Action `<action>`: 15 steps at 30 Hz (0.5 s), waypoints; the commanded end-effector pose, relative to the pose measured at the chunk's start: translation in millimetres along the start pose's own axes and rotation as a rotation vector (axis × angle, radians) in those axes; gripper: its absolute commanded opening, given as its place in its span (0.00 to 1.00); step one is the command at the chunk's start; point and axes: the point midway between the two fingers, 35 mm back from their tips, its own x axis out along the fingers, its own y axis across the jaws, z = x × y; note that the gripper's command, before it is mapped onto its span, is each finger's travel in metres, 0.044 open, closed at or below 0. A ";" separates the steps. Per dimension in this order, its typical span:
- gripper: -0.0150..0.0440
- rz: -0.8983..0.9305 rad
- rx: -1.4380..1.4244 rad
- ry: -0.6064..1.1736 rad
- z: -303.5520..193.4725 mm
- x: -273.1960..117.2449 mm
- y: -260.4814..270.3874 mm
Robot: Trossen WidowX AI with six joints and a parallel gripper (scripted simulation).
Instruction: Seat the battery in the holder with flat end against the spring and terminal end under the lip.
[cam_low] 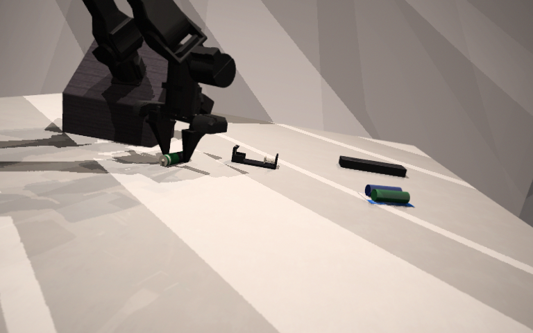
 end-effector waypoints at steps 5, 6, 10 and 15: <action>0.52 0.006 -0.011 -0.004 1.4 7.3 4.1; 0.47 0.006 -0.011 -0.004 1.4 7.3 4.1; 0.43 0.006 -0.011 -0.004 1.4 7.3 4.1; 0.38 0.006 -0.011 -0.004 1.4 7.3 4.1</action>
